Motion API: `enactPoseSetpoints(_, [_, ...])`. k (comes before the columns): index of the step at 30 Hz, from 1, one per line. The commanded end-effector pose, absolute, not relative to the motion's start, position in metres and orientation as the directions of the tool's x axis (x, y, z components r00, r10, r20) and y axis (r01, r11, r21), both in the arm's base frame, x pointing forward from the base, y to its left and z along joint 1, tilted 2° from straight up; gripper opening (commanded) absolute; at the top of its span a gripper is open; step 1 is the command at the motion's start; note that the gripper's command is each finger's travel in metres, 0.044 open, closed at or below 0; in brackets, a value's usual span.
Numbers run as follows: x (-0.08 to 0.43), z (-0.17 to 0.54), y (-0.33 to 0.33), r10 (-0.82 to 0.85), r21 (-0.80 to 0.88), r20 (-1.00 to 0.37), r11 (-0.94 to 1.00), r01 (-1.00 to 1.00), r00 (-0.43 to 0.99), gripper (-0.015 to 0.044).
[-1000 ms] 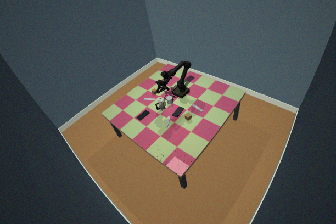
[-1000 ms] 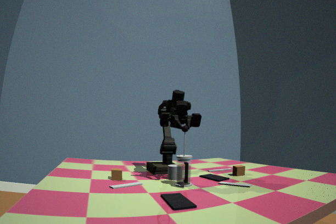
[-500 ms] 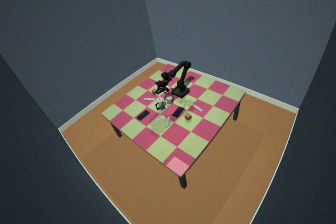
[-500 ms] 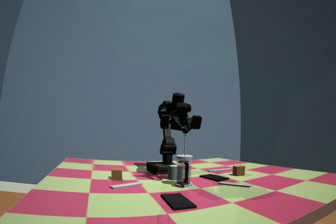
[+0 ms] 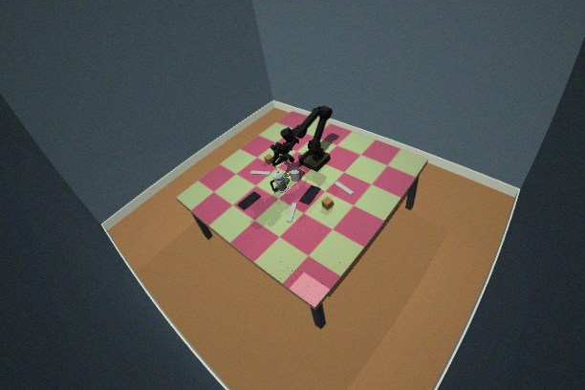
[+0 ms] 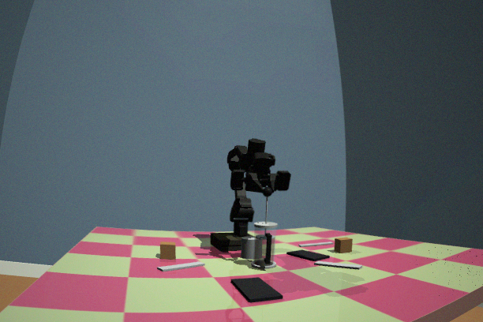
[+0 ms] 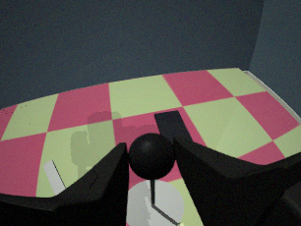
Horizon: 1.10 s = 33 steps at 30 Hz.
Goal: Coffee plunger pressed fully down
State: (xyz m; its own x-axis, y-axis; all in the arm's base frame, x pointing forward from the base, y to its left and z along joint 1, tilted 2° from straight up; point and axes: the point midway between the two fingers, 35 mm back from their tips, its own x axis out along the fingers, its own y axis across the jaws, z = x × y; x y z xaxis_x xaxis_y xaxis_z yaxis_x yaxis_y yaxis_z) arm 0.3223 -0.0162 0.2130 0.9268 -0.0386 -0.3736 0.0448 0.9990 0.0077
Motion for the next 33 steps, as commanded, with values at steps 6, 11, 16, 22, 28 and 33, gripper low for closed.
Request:
enactPoseSetpoints(6, [0.321,0.168,-0.016,-0.039,0.007,-0.453,0.999,0.047,0.89,0.0115])
enactPoseSetpoints(11, [0.323,0.16,-0.016,-0.039,0.007,-0.453,0.999,0.047,0.89,0.0115])
enactPoseSetpoints(16, [0.326,0.152,-0.016,-0.039,0.007,-0.453,0.999,0.047,0.891,0.0115])
enactPoseSetpoints(22, [0.331,0.145,-0.016,-0.039,0.007,-0.453,0.999,0.047,0.891,0.0115])
enactPoseSetpoints(28, [0.336,0.145,-0.016,-0.039,0.007,-0.453,0.999,0.047,0.891,0.0115])
enactPoseSetpoints(33, [0.339,0.145,-0.016,-0.039,0.007,-0.452,0.999,0.047,0.891,0.0115])
